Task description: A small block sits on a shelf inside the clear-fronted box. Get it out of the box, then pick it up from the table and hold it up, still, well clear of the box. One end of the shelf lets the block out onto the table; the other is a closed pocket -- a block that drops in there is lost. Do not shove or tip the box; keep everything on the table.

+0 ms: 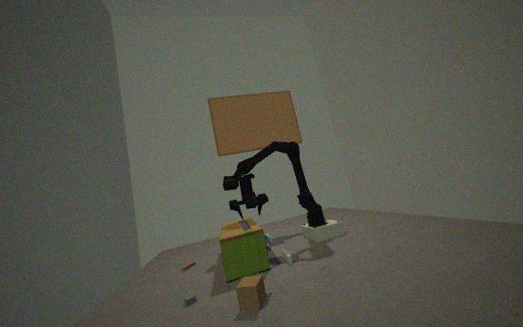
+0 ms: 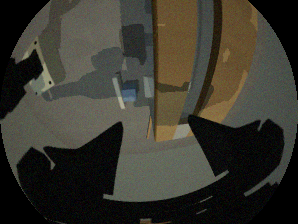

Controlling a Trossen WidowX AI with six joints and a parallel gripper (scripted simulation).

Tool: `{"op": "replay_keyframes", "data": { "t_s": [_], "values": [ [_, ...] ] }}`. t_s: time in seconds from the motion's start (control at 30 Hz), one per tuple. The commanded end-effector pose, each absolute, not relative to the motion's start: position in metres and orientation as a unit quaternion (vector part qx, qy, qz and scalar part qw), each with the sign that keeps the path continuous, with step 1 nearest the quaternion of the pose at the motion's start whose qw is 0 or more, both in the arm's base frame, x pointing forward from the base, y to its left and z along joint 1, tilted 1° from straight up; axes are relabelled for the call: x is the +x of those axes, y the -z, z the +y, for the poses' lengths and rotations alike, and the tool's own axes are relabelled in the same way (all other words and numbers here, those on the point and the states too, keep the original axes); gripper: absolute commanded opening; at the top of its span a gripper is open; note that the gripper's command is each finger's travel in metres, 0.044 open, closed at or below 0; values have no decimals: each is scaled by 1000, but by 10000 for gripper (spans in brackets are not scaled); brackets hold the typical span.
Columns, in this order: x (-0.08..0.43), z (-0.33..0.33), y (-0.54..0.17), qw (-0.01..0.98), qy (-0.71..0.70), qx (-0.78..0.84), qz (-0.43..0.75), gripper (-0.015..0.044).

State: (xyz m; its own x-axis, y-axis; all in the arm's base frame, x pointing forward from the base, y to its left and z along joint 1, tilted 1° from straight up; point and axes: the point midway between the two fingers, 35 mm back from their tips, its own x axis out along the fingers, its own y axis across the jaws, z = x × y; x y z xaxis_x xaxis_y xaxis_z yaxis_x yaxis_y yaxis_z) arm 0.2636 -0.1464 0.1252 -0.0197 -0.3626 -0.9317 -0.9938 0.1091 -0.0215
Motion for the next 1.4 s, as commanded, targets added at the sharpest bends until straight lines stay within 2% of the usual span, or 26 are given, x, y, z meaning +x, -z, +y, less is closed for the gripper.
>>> {"op": "replay_keyframes", "data": {
  "t_s": [0.0, 0.13, 0.27, 0.3, 0.5, 0.73, 0.8, 1.03, 1.37],
  "values": [
    [262, -145, -140, 428, -369, -554, 612, 400],
    [263, -145, -136, 427, -369, -556, 610, 400],
    [273, -136, -149, 487, -310, -536, 615, 295],
    [272, -137, -149, 512, -287, -515, 625, 285],
    [265, -143, -147, 640, -136, -358, 666, 285],
    [254, -152, -146, 746, 99, -68, 655, 285],
    [251, -154, -146, 754, 163, 20, 636, 285],
    [246, -158, -146, 746, 261, 170, 589, 285],
    [239, -164, -146, 686, 381, 373, 496, 285]
  ]
}}
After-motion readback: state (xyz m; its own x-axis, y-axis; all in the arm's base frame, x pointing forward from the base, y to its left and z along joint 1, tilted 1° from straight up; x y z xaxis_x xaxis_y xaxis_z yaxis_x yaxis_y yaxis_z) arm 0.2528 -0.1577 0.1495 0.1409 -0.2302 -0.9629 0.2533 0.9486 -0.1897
